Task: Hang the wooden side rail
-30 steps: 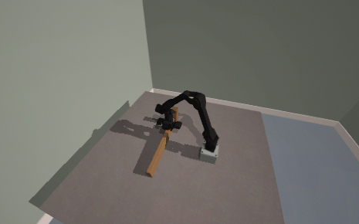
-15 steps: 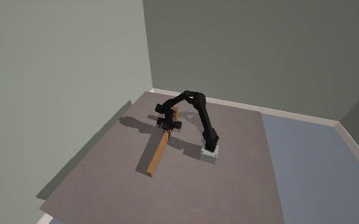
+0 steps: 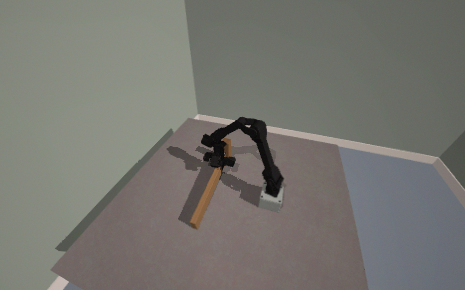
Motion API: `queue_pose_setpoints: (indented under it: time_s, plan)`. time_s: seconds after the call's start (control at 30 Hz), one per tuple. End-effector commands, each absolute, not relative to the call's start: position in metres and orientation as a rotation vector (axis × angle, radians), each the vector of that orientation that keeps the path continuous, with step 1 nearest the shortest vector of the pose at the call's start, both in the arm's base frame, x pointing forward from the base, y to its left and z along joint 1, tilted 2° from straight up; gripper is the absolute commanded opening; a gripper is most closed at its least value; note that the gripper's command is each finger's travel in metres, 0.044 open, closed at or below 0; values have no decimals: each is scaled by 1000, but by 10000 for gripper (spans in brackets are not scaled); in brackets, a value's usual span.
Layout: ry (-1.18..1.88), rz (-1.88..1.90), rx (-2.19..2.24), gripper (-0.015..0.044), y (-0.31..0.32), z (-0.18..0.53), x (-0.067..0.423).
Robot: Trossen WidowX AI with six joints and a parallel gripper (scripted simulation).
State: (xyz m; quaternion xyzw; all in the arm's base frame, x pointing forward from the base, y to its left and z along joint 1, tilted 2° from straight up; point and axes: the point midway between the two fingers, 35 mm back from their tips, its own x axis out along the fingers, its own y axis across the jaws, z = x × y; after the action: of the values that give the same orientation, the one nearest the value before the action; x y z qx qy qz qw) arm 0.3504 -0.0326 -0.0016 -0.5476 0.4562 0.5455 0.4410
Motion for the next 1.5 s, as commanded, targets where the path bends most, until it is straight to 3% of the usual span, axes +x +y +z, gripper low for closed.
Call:
queue_pose_setpoints:
  time_s: [0.0,1.47]
  plan:
    - [1122,1341,-1374,0,-34,3,356]
    - [1122,1341,-1374,0,-38,3,357]
